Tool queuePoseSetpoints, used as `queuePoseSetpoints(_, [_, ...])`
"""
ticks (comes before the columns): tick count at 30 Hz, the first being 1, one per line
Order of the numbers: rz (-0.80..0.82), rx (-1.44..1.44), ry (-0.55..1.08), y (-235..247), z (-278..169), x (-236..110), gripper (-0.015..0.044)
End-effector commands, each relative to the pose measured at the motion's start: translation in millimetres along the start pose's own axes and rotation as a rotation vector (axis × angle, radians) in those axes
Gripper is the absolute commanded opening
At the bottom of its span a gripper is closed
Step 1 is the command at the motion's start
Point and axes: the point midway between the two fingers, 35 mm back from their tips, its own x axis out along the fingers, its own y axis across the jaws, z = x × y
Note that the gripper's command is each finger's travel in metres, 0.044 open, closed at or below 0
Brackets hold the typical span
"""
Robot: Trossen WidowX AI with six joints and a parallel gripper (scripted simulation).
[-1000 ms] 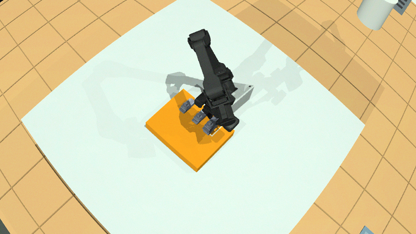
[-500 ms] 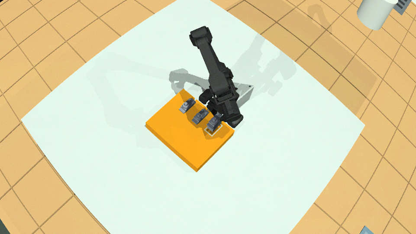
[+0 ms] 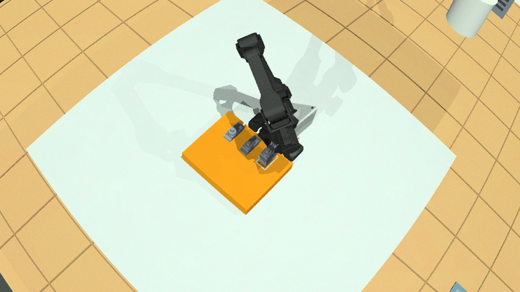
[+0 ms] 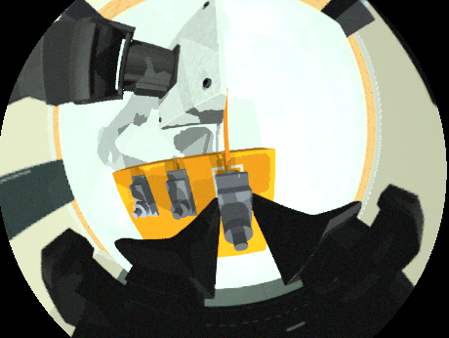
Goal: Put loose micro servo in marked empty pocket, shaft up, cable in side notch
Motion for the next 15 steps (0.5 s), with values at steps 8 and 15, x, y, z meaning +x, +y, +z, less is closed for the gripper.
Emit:
queuePoseSetpoints(8, [0.000,-0.004,0.006,0.1,-0.9,3.3,0.0000])
queuePoseSetpoints(15, [0.000,-0.004,0.006,0.1,-0.9,9.2,0.0000])
